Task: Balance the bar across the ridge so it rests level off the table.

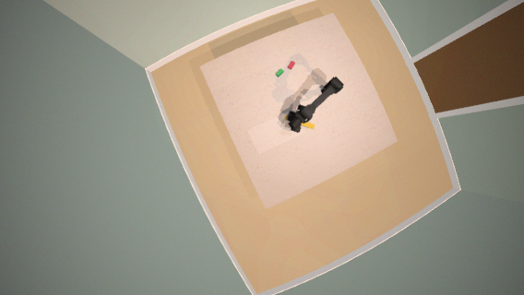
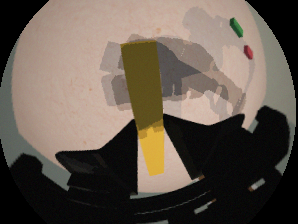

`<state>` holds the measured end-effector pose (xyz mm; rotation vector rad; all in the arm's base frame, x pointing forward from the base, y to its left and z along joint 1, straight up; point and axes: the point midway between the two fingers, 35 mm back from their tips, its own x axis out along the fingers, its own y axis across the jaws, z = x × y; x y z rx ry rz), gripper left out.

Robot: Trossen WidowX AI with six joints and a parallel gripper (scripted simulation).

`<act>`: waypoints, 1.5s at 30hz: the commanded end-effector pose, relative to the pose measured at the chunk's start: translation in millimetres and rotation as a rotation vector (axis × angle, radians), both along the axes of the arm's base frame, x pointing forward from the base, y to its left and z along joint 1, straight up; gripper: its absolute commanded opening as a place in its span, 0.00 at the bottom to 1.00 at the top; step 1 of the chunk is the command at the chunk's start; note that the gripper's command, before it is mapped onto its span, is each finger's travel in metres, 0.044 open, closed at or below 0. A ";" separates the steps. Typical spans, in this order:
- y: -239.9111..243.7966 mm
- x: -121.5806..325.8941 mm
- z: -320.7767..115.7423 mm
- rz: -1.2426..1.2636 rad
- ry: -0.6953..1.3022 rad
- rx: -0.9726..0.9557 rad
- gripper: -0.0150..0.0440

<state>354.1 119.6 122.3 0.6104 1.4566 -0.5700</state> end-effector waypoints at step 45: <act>0.0 0.0 0.0 0.000 0.000 0.000 0.54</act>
